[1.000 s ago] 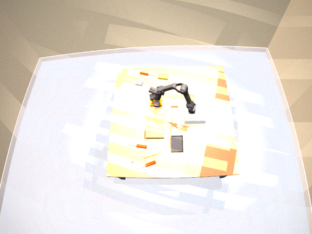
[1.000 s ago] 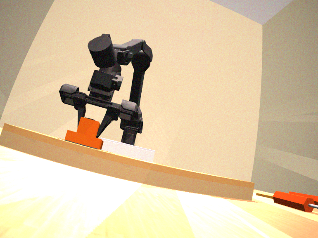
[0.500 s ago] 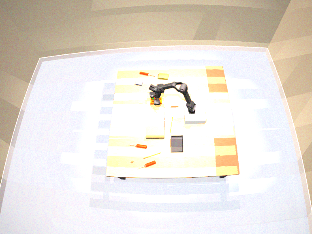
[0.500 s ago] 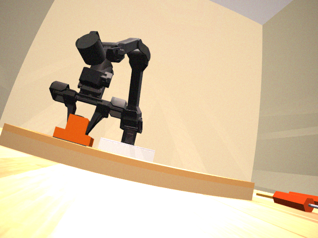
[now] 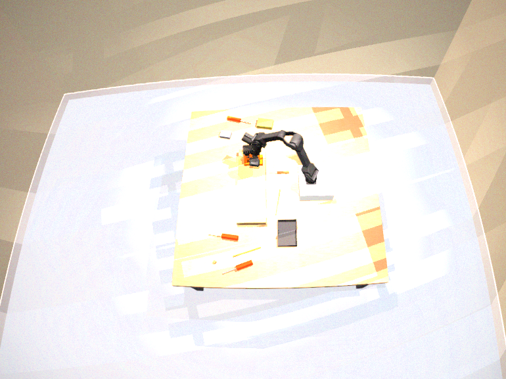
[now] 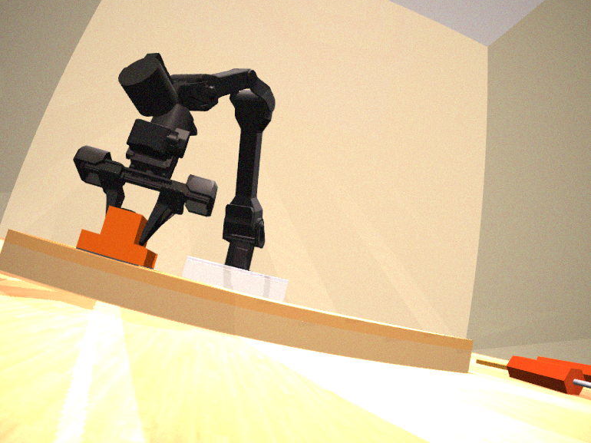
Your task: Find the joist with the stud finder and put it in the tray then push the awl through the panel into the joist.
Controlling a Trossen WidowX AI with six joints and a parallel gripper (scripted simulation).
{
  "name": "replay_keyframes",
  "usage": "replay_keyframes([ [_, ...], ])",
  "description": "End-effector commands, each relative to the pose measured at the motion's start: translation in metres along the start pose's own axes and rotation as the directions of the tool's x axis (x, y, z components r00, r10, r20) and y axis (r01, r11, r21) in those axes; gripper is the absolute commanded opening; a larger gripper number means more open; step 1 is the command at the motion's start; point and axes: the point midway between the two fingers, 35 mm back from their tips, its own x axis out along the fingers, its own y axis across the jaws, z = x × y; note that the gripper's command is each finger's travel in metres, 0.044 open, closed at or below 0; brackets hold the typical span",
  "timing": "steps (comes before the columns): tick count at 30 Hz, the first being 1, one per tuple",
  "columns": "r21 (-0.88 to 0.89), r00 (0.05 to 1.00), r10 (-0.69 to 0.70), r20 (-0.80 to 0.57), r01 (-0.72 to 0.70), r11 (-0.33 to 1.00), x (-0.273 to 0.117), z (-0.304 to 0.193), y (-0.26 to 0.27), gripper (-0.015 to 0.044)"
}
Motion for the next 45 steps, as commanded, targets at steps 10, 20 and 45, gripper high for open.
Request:
replay_keyframes([
  [10, -0.004, 1.000, -0.001, -0.002, 0.001, 1.000, 0.001, 0.000, -0.023, 0.0000],
  [20, 0.000, 1.000, -0.003, 0.000, 0.003, 1.000, 0.000, 0.000, -0.029, 0.0000],
  [45, -0.004, 1.000, -0.002, -0.002, 0.002, 1.000, -0.098, 0.025, -0.032, 0.0000],
])
